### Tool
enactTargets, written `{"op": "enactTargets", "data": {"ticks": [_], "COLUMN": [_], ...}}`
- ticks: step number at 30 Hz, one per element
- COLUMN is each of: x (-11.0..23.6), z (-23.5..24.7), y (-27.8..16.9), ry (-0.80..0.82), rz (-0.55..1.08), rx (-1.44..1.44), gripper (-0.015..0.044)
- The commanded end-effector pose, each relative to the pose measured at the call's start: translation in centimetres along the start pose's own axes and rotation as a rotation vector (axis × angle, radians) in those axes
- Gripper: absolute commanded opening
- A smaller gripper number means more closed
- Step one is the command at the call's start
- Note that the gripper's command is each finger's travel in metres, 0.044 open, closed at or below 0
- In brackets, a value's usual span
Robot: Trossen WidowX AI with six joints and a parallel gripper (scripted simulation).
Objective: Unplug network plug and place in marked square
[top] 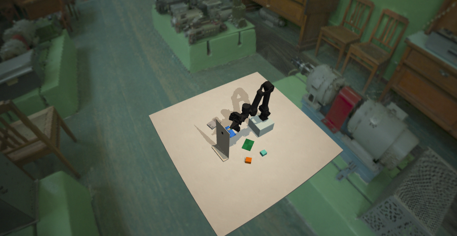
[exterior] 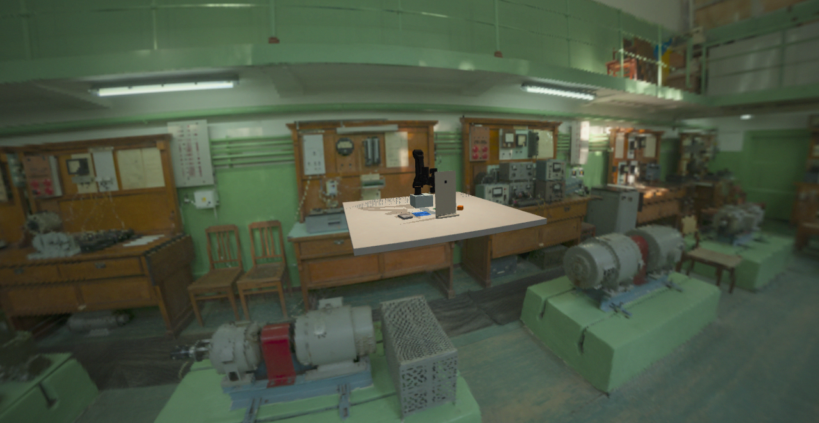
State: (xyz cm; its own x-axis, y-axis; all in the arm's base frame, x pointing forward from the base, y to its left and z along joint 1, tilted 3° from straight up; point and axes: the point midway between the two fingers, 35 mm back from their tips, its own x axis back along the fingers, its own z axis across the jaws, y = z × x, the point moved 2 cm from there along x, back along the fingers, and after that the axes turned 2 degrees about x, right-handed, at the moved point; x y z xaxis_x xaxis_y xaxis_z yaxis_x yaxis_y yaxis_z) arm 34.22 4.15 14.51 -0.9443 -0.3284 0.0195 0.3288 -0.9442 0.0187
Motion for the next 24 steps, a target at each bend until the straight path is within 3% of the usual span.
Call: {"op": "enactTargets", "data": {"ticks": [1, 24], "x": [0.3, 1.6], "z": [-0.1, -0.1], "y": [-0.1, -0.3], "ry": [-0.002, -0.003], "rz": [0.003, 0.004], "rx": [-0.005, -0.005], "gripper": [0.0, 0.0]}}
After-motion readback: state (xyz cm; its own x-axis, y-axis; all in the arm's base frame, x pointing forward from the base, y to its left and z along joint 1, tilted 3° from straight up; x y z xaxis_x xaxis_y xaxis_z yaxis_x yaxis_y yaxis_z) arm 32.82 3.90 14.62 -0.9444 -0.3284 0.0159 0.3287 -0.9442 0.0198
